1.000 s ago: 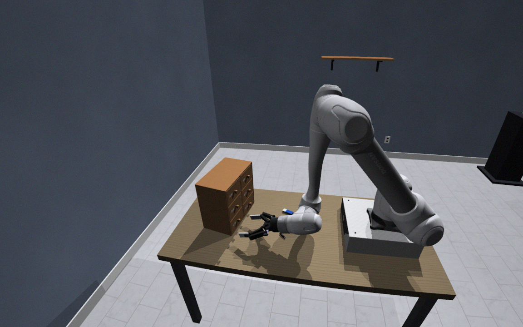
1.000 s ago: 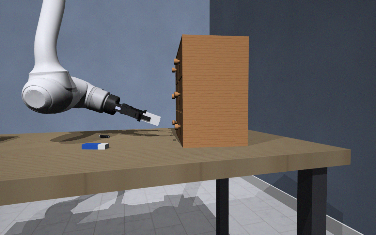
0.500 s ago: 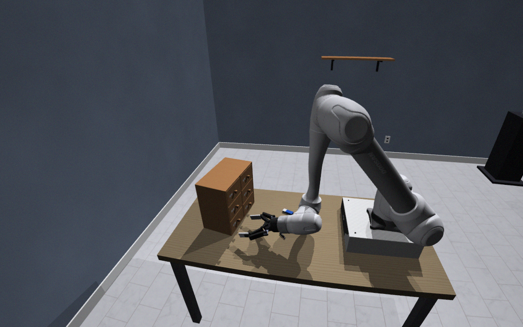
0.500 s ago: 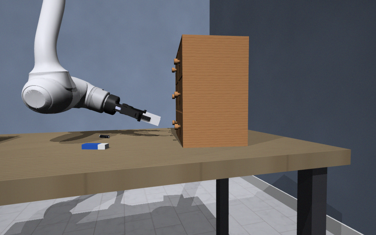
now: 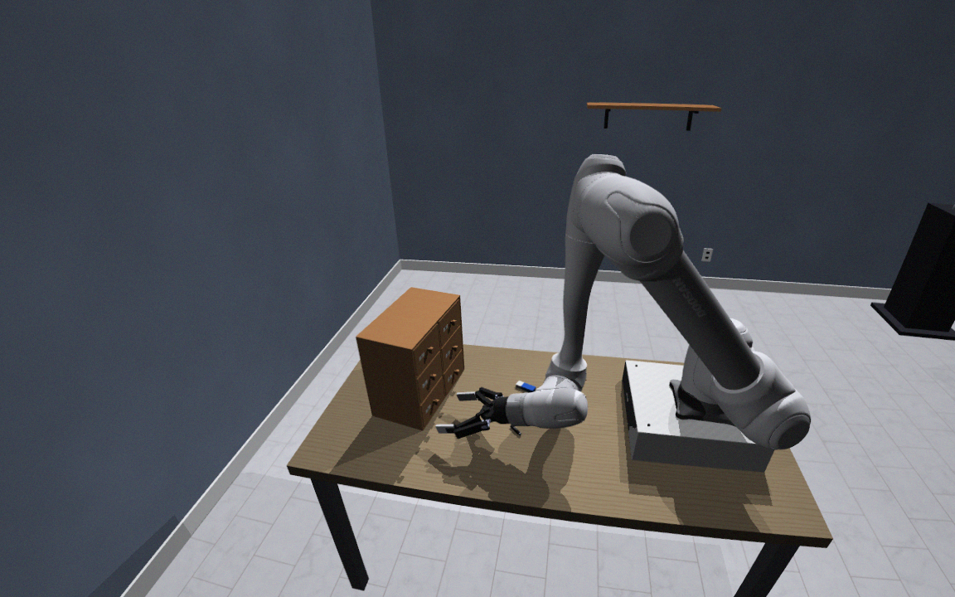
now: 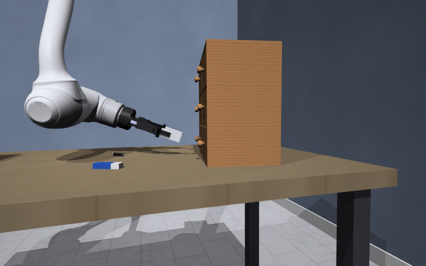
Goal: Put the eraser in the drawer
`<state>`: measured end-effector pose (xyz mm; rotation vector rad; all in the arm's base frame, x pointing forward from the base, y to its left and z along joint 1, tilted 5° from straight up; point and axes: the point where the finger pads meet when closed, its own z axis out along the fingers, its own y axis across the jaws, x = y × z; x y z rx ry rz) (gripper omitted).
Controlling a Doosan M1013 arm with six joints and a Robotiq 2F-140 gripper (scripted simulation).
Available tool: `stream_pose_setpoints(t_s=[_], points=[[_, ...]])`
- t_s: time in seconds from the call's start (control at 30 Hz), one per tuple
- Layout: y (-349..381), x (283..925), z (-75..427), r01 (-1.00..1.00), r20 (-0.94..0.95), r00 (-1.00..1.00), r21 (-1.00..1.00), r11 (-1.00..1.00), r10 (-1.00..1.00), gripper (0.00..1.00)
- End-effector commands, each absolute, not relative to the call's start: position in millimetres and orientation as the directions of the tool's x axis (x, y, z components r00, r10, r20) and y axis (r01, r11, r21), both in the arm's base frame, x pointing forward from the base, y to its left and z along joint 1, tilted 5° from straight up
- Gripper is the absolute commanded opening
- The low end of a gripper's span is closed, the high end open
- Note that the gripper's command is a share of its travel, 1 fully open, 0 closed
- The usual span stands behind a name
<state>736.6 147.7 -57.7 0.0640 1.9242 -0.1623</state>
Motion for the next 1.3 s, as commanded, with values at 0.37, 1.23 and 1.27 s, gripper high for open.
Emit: stream_pose_setpoints(t_s=[0.37, 1.23, 1.27], points=[[150.6, 737.1, -21.9, 0.123, -0.935, -0.352, -0.082, 0.989, -0.034, 1.00], [156.1, 738.0, 45.0, 0.123, -0.935, -0.352, -0.082, 0.989, -0.034, 1.00], [156.1, 738.0, 45.0, 0.123, -0.935, -0.352, -0.082, 0.989, -0.034, 1.00]])
